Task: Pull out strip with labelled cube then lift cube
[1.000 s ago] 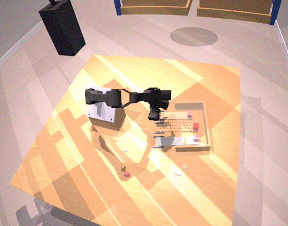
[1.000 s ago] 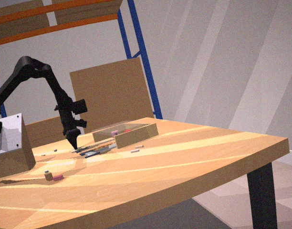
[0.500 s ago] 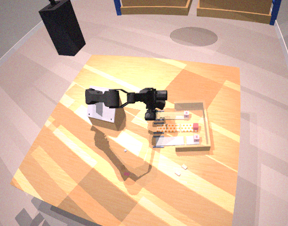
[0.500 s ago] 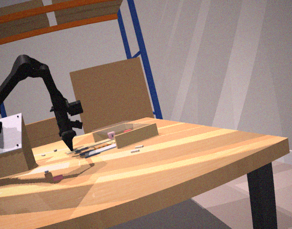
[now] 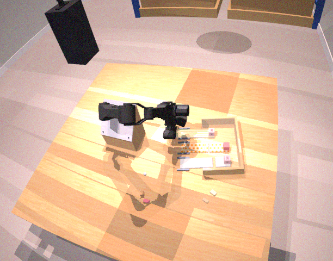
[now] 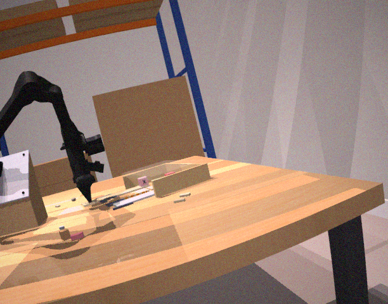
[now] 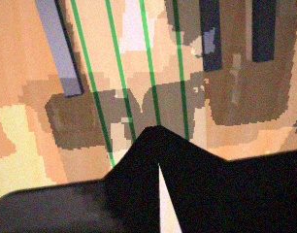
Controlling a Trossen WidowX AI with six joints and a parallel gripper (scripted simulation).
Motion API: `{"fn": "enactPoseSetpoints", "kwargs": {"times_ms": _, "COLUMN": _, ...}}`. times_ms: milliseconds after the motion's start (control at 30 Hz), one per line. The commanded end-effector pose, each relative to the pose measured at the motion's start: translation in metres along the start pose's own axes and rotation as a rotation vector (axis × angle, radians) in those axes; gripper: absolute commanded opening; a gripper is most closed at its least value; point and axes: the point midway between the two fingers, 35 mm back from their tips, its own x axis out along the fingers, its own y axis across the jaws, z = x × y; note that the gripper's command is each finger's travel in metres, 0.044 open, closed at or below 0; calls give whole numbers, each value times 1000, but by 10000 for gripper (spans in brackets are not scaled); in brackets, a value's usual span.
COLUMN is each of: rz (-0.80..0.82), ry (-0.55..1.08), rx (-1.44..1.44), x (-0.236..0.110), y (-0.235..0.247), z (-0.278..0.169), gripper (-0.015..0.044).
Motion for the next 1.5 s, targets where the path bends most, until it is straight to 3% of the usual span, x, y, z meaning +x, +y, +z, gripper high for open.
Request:
{"fn": "enactPoseSetpoints", "kwargs": {"times_ms": 0, "rz": -4, "ry": 25, "rx": -17, "x": 4, "y": 0, "z": -15, "gripper": 0}}
{"fn": "enactPoseSetpoints", "kwargs": {"times_ms": 1467, "rz": -4, "ry": 28, "rx": -19, "x": 3, "y": -3, "z": -76, "gripper": 0}}
